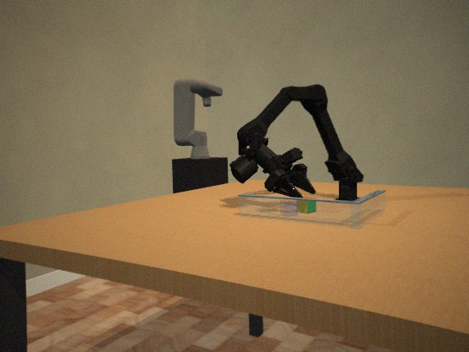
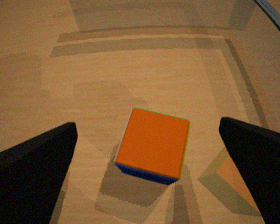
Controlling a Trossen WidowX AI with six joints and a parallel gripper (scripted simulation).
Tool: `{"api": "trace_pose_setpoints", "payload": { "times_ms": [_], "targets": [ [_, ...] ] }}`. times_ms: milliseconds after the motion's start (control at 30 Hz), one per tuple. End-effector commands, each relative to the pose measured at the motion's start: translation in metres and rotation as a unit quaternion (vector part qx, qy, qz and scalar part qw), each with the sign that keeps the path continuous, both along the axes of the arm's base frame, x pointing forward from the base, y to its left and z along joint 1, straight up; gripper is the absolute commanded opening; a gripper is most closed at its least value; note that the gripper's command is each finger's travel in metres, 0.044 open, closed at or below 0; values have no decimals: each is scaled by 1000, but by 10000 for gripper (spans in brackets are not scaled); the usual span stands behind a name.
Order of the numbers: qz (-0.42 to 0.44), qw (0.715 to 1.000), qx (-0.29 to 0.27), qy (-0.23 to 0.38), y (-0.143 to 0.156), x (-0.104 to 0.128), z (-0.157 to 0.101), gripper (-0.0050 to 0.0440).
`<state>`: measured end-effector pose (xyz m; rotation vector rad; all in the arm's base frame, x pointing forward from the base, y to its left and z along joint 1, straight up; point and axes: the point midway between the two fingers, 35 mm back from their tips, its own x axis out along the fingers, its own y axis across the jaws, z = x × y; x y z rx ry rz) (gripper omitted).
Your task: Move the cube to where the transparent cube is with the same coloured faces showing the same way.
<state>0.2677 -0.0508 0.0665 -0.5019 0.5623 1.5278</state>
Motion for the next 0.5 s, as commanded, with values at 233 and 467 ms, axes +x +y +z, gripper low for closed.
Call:
{"api": "trace_pose_setpoints", "payload": {
  "times_ms": [233, 467],
  "targets": [
    [-26, 985, -168, -43, -15, 5, 58, 440],
    [-26, 985, -168, -43, -15, 5, 58, 440]
  ]
}}
